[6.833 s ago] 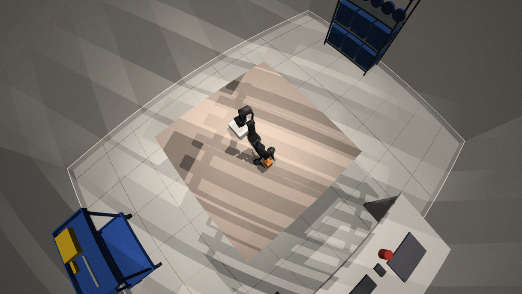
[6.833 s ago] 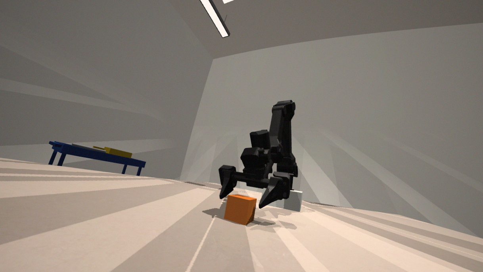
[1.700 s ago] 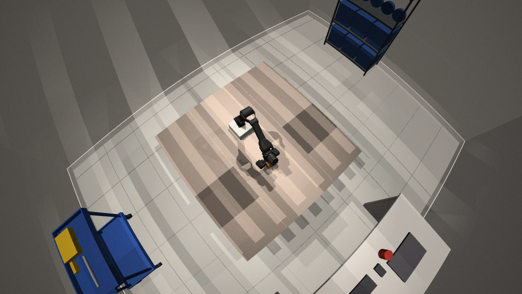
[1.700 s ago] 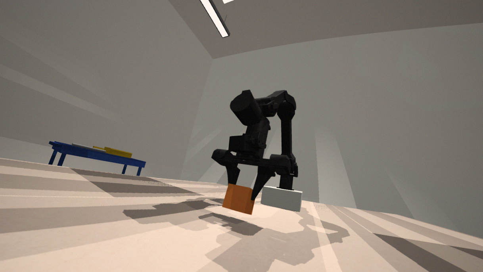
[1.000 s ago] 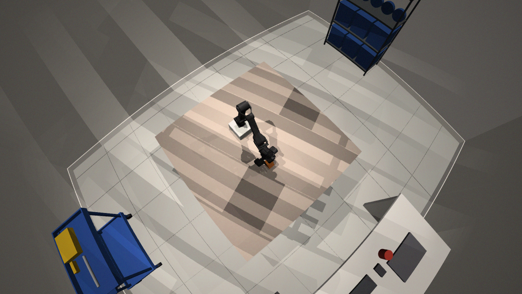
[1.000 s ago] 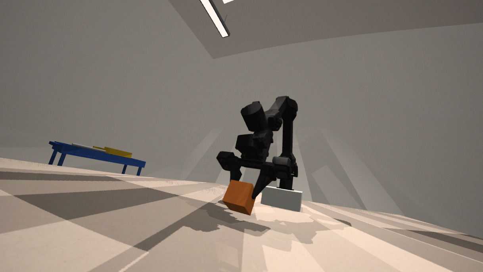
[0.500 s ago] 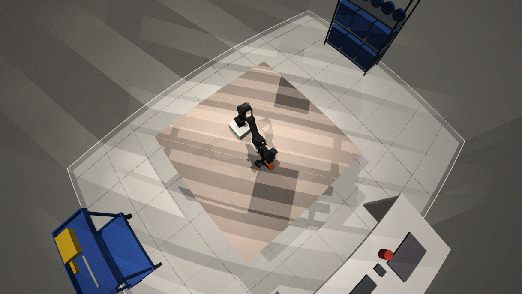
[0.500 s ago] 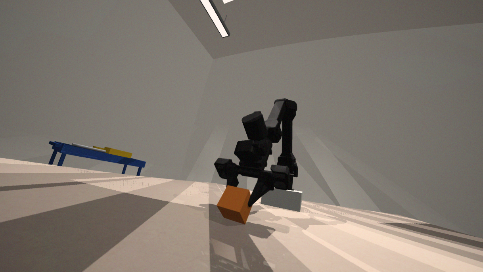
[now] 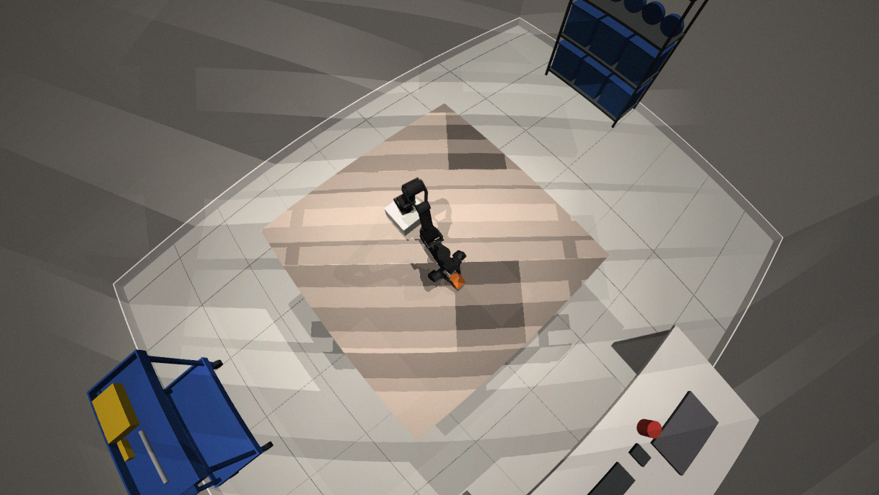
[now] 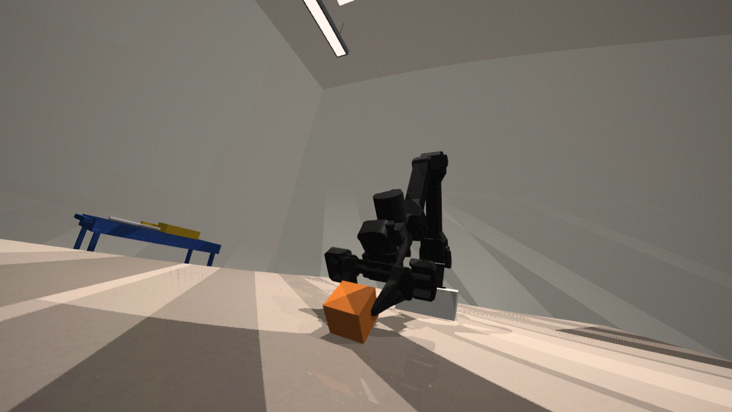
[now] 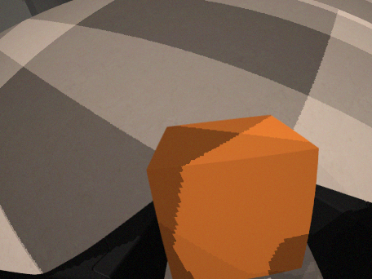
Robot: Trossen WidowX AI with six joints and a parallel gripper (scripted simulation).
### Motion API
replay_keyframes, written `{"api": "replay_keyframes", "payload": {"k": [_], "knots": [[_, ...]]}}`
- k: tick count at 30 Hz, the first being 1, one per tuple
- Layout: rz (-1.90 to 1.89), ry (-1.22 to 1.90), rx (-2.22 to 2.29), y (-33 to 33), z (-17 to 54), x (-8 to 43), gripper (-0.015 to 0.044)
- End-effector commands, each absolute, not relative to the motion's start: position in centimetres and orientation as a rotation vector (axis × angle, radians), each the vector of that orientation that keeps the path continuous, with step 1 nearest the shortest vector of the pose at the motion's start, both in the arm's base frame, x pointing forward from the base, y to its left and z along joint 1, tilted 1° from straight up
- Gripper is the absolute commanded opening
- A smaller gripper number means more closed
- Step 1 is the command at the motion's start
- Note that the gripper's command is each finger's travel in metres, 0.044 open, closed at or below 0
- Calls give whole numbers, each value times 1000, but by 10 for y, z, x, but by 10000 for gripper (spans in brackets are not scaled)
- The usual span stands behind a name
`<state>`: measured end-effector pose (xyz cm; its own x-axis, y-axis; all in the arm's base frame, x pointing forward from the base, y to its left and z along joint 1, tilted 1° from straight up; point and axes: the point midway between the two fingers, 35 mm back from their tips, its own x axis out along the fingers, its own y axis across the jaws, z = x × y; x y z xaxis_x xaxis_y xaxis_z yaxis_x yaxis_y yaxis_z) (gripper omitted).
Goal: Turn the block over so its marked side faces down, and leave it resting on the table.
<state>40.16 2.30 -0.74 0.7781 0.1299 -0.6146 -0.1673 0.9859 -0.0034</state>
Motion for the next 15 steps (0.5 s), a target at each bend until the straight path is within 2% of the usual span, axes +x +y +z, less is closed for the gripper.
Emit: {"api": "replay_keyframes", "payload": {"k": [1, 15], "knots": [[168, 607, -49, 24, -12, 395, 0], [173, 484, -45, 24, -6, 386, 0]]}}
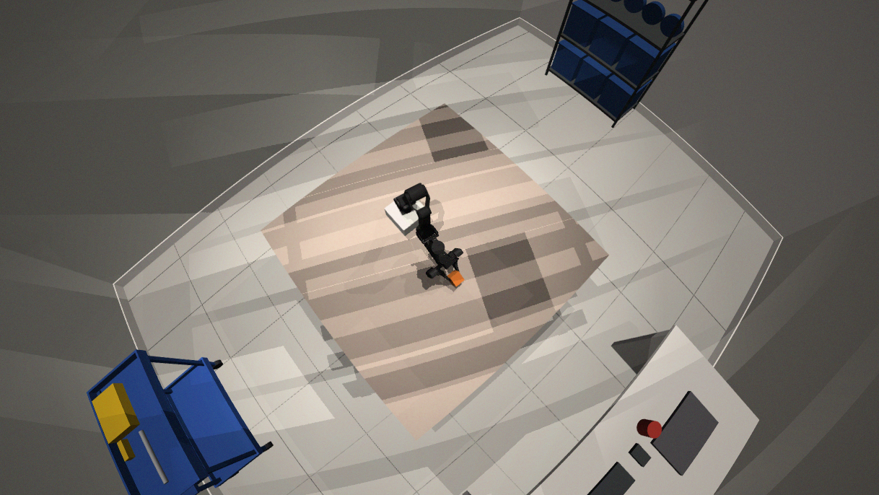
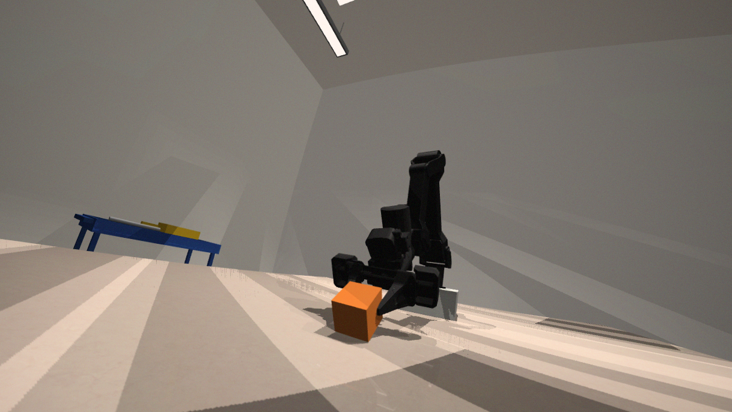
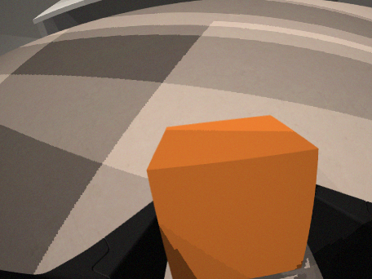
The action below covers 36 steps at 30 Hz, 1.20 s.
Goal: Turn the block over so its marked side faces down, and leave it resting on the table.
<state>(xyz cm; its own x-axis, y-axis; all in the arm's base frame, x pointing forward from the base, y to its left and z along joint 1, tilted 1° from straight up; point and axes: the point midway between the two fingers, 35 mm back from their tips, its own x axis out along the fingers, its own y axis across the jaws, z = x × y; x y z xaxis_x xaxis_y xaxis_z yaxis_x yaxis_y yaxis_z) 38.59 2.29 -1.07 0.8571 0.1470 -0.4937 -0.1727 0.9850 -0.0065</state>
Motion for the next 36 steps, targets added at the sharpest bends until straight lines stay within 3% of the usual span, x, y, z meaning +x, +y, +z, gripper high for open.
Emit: {"api": "replay_keyframes", "payload": {"k": [1, 13, 30, 36], "knots": [[173, 481, -44, 24, -6, 386, 0], [173, 481, -44, 24, -6, 386, 0], [173, 481, -44, 24, -6, 386, 440], [173, 481, -44, 24, -6, 386, 440]]}}
